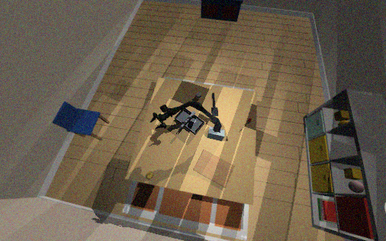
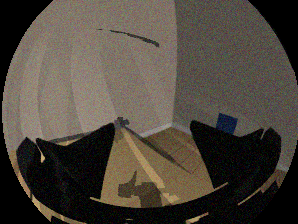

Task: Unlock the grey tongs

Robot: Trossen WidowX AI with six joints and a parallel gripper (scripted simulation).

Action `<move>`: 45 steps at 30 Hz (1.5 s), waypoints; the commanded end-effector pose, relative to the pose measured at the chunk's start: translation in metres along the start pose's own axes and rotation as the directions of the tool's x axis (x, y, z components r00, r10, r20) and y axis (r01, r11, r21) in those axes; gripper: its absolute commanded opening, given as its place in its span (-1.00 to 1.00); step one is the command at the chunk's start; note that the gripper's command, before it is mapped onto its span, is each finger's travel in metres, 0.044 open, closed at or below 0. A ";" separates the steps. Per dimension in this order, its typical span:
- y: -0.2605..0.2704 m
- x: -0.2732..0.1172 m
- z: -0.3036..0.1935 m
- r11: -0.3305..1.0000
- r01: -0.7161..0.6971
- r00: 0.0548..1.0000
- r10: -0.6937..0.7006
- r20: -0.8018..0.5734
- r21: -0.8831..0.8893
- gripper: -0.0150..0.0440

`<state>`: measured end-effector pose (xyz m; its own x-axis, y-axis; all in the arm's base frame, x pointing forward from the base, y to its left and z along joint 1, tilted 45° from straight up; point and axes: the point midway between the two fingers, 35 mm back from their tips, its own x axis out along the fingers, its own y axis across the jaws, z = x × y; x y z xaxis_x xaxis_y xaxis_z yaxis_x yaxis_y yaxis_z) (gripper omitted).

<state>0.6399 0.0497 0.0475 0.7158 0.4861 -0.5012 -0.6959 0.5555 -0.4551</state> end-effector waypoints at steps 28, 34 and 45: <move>0.150 -0.279 -0.117 0.832 -0.367 0.169 -0.380 -0.909 -0.416 0.39; 0.156 -0.293 -0.119 0.817 -0.401 0.124 -0.400 -0.908 -0.414 0.39; 0.155 -0.301 -0.118 0.817 -0.401 0.124 -0.400 -0.908 -0.414 0.39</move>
<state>0.3120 -0.0887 0.0393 0.3171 -0.7700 -0.5536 -0.8770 -0.0158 -0.4803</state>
